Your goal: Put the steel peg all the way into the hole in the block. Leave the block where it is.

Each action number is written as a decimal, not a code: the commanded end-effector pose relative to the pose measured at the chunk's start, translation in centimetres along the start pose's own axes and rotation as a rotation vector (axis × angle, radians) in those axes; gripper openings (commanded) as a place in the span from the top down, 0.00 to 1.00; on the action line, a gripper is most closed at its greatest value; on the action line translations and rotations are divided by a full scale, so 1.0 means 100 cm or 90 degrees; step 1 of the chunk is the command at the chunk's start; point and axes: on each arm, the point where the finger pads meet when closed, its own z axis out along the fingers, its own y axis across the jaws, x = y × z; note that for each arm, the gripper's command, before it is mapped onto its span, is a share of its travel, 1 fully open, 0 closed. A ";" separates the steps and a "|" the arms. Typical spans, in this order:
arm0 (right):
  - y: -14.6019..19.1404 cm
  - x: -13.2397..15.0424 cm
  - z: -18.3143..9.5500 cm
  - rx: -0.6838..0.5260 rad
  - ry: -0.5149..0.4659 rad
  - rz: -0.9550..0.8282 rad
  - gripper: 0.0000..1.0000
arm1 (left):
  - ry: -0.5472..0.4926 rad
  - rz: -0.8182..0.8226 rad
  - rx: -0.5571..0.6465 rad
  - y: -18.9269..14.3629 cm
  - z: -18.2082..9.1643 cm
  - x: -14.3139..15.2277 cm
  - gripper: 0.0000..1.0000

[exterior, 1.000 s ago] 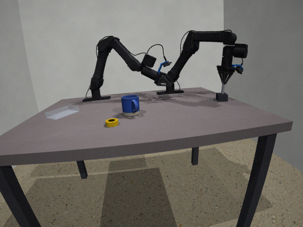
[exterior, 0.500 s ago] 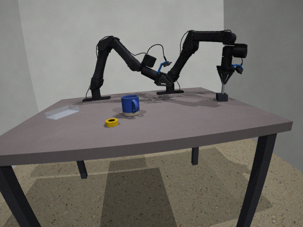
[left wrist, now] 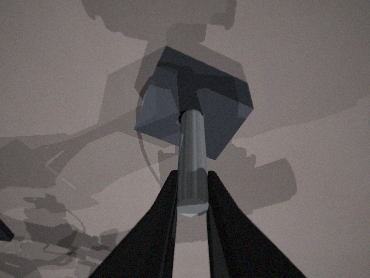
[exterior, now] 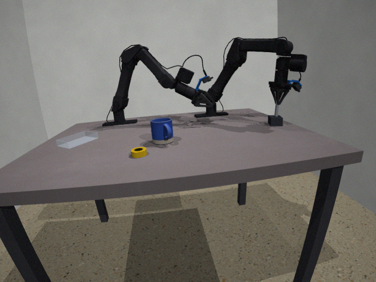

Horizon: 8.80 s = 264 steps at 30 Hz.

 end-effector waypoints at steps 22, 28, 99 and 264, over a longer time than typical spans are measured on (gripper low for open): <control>-0.001 -0.010 -0.002 0.001 -0.014 0.001 0.00 | -0.006 0.002 -0.007 0.005 -0.002 0.006 1.00; -0.001 -0.010 -0.002 0.001 -0.014 0.001 0.00 | -0.007 0.002 -0.005 0.006 -0.009 0.008 1.00; -0.001 -0.010 -0.002 0.001 -0.014 0.001 0.00 | 0.002 0.002 -0.015 0.003 0.005 0.007 1.00; -0.001 -0.010 -0.002 0.001 -0.014 0.001 0.00 | -0.015 0.004 0.046 0.009 0.031 0.006 0.00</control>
